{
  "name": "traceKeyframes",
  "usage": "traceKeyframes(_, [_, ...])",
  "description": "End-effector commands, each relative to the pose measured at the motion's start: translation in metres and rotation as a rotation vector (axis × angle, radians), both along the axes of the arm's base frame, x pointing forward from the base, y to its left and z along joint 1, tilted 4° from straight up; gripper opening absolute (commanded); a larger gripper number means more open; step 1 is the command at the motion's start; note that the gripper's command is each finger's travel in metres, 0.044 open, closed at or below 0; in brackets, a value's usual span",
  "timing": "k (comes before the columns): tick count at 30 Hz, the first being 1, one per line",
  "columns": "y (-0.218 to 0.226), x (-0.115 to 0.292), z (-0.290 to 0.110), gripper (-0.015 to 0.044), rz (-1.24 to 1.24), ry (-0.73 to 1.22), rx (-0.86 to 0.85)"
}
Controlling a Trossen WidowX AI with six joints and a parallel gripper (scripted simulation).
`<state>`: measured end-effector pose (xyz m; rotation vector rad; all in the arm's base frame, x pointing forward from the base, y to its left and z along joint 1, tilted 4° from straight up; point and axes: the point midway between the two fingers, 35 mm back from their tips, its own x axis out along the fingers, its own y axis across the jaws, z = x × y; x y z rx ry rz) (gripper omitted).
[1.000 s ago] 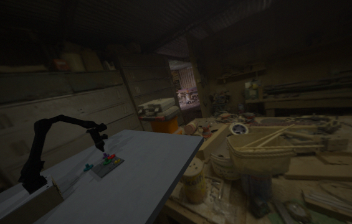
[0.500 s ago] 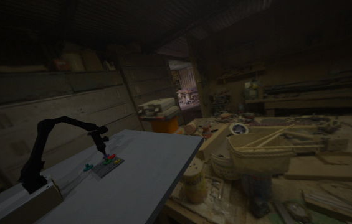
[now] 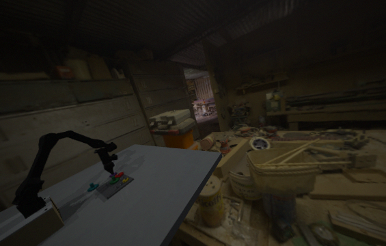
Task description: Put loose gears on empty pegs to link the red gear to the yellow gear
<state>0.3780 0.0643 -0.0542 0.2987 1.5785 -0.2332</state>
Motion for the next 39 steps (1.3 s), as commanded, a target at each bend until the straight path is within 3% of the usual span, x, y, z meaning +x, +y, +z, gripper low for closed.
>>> traceKeyframes(1, [0.001, -0.001, -0.003, 0.0440, 0.000, 0.006, 0.004])
traceKeyframes(5, [0.001, -0.001, -0.003, 0.0440, 0.000, 0.006, 0.004])
traceKeyframes(19, [0.001, -0.001, -0.003, 0.0072, 0.000, 0.006, 0.004])
traceKeyframes(29, [0.001, -0.001, -0.003, 0.0000, 0.000, 0.006, 0.004])
traceKeyframes(39, [0.000, 0.005, 0.026, 0.0000, 0.000, 0.005, 0.004])
